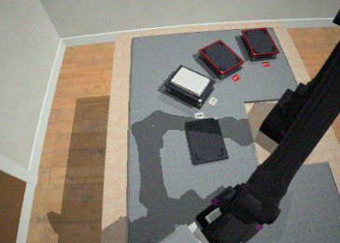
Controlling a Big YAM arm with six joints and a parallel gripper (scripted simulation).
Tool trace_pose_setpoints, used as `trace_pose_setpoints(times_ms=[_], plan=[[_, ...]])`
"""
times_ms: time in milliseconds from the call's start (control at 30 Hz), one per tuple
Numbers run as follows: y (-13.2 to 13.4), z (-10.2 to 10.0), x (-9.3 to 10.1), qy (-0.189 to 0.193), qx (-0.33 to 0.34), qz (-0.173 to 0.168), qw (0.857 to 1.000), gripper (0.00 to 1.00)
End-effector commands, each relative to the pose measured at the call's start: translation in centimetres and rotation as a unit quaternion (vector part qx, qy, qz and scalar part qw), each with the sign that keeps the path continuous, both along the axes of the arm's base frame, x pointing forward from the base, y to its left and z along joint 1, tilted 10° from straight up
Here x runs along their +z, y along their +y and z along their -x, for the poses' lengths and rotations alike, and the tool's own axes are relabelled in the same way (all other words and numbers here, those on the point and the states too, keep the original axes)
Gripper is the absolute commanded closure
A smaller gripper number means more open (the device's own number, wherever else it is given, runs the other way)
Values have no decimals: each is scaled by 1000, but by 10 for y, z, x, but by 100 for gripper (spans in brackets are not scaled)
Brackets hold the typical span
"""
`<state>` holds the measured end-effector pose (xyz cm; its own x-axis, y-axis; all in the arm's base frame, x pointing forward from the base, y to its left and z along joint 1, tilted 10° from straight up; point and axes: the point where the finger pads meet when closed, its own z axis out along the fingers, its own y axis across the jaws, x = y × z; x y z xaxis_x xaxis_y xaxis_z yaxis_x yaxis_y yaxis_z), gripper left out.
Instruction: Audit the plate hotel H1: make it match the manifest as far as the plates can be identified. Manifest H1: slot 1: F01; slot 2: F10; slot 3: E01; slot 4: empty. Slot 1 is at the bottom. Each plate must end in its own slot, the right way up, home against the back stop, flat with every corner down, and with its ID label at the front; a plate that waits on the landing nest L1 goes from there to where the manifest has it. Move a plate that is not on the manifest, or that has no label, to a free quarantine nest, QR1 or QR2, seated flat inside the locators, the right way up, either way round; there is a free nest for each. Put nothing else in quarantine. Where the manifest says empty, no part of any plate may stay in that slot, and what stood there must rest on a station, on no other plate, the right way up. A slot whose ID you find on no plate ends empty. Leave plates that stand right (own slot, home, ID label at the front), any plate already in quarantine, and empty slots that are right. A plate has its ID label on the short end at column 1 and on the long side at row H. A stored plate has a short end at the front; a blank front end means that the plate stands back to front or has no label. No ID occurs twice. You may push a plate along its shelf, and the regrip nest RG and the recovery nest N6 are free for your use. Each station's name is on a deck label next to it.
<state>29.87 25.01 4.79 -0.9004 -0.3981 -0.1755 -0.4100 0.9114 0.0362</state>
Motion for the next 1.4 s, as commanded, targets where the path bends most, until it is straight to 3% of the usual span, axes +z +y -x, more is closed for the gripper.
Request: trace_pose_setpoints(times_ms=[0, 633, 700, 967, 1033, 1067, 1167, 1367], plan=[[7, -11, 12, -15, -1, -15, 1000, 14], [7, -11, 12, -15, -1, -15, 1000, 14], [-2, -6, 12, -13, -3, -14, 1000, 14], [9, -18, 38, -26, -2, -25, 999, 14], [9, -18, 38, -26, -2, -25, 999, 14], [8, -17, 27, -15, -2, -15, 1000, 14], [8, -17, 42, -27, -2, -24, 999, 14], [8, -16, 48, -27, -2, -24, 999, 14]])
